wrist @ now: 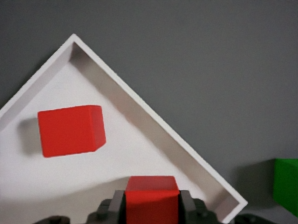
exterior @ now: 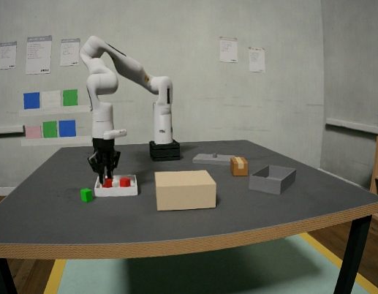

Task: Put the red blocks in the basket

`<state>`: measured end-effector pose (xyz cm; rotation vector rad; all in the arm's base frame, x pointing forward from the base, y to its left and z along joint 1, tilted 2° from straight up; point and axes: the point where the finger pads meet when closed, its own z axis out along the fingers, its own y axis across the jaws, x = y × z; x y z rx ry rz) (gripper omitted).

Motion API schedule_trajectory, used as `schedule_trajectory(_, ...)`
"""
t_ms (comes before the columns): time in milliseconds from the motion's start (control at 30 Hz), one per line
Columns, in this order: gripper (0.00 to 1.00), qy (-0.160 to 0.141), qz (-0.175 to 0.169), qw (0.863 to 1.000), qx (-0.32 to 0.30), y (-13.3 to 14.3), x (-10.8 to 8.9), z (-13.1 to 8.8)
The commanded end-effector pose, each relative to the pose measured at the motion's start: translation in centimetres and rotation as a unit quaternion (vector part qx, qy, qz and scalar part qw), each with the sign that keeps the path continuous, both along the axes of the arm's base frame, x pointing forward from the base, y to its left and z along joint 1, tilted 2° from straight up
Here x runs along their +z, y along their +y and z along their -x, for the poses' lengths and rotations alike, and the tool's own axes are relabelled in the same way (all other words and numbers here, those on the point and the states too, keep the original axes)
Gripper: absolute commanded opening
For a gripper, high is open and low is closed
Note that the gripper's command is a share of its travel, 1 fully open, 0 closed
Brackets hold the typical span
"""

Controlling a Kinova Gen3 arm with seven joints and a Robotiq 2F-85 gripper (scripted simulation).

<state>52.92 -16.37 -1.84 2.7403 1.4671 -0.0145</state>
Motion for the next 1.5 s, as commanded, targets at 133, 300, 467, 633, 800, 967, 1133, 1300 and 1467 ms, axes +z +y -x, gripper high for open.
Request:
schedule_trajectory(133,0.1,-0.001,0.0,1.0,0.0,-0.02,0.08,-0.07)
schedule_trajectory(300,0.1,-0.001,0.0,1.0,0.0,-0.02,0.08,-0.07)
schedule_trajectory(467,0.1,-0.001,0.0,1.0,0.0,-0.02,0.08,-0.07)
schedule_trajectory(633,0.1,-0.001,0.0,1.0,0.0,-0.02,0.08,-0.07)
schedule_trajectory(800,0.1,-0.001,0.0,1.0,0.0,-0.02,0.08,-0.07)
schedule_trajectory(967,0.1,-0.001,0.0,1.0,0.0,-0.02,0.08,-0.07)
schedule_trajectory(1133,0.1,-0.001,0.0,1.0,0.0,-0.02,0.08,-0.07)
schedule_trajectory(1300,0.51,-0.001,0.0,1.0,0.0,-0.02,0.08,-0.07)
schedule_trajectory(1467,0.51,-0.001,0.0,1.0,0.0,-0.02,0.08,-0.07)
